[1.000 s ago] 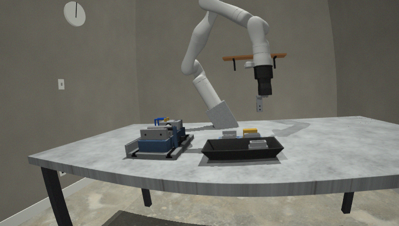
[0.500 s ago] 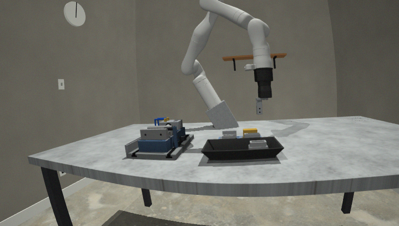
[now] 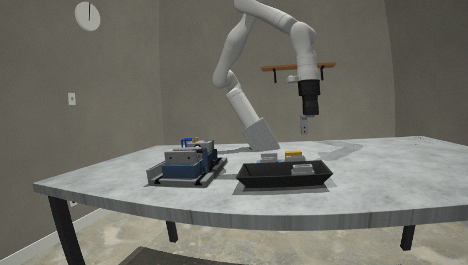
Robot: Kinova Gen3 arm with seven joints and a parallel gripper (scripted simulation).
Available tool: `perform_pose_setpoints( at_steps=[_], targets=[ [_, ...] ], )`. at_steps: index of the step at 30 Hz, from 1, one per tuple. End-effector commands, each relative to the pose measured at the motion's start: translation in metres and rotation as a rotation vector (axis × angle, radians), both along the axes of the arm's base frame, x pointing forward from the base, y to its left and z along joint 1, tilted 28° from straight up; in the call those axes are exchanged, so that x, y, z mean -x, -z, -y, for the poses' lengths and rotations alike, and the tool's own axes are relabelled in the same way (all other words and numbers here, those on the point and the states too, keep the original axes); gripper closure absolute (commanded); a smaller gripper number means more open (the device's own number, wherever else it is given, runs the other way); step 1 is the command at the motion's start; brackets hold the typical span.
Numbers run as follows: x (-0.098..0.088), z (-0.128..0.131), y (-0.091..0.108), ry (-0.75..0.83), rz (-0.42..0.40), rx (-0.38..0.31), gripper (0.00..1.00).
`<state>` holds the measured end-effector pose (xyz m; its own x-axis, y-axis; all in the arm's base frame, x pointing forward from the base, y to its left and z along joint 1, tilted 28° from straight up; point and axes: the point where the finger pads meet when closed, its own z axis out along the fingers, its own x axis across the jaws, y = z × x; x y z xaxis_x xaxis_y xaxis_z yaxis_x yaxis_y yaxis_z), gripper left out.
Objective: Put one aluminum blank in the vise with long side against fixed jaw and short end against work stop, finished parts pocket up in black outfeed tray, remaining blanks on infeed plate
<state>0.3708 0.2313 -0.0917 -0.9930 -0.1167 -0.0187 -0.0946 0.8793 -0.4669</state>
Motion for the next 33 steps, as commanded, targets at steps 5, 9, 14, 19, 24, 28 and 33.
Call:
perform_pose_setpoints(
  at_steps=[5, 9, 14, 19, 24, 28, 33],
  targets=[
    [-0.0003, -0.001, -0.0006, -0.001, 0.001, -0.002, 1.0],
    [-0.0003, -0.001, -0.0006, -0.001, 0.001, -0.002, 1.0],
    [-0.0003, -0.001, -0.0006, -0.001, 0.001, -0.002, 1.0],
    [-0.0003, -0.001, -0.0006, -0.001, 0.001, -0.002, 1.0],
    [-0.0003, -0.0012, -0.001, -0.001, 0.001, -0.002, 1.0],
    [-0.0001, -0.0024, -0.0033, -0.001, 0.001, -0.002, 1.0],
    [0.0002, -0.0043, -0.0069, -0.001, 0.001, -0.002, 1.0]
  ],
)
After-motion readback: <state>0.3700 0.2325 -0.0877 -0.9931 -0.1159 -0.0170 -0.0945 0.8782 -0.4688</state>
